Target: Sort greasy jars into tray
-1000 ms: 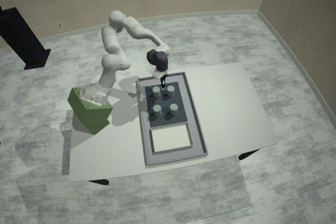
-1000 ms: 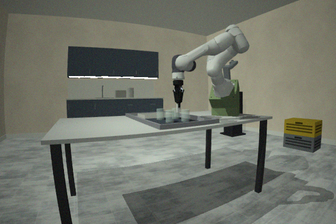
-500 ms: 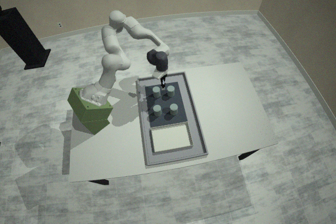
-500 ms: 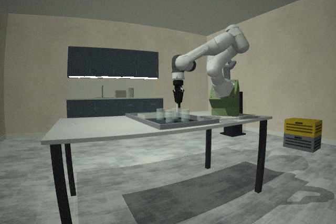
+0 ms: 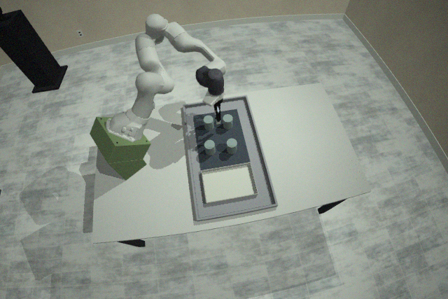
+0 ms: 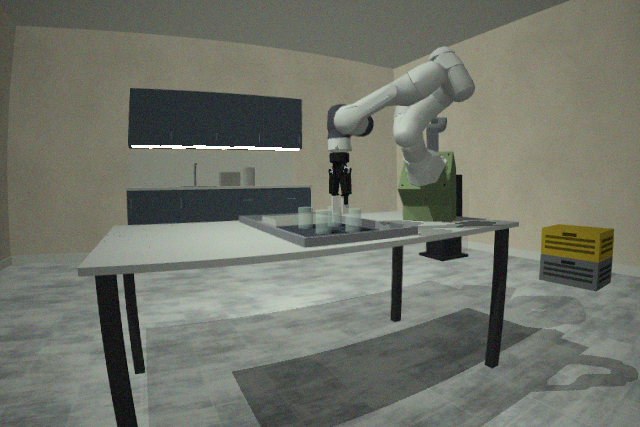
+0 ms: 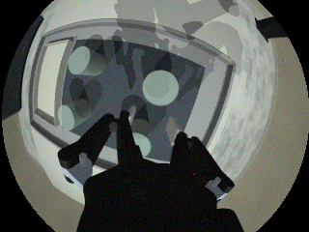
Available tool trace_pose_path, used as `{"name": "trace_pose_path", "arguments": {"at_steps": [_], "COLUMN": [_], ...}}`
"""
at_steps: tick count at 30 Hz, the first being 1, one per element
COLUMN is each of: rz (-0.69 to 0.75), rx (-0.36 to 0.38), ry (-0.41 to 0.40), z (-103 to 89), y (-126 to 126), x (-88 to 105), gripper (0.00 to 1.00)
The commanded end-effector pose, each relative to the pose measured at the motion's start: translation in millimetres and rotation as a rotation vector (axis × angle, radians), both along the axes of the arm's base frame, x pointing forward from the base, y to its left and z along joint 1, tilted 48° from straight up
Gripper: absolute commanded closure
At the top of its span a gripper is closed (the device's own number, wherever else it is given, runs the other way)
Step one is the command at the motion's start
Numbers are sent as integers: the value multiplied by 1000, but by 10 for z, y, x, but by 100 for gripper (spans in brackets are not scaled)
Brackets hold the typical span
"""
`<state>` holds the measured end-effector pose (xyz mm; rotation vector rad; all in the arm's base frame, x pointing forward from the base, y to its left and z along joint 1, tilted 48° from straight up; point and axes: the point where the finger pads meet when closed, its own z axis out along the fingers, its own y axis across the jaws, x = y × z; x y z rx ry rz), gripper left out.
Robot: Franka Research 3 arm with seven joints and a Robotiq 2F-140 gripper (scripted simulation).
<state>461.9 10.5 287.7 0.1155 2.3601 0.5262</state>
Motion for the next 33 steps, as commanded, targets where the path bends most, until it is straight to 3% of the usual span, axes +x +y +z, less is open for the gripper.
{"name": "trace_pose_path", "arguments": {"at_steps": [1, 20, 28, 33], "rz": [-2, -2, -2, -2], "rx": [-3, -3, -3, -3], "ry": [-3, -3, -3, -3], "z": [4, 4, 412, 514], "y": [-12, -12, -218, -269], "x": [13, 13, -393, -495], "gripper": [0, 0, 0, 0]}}
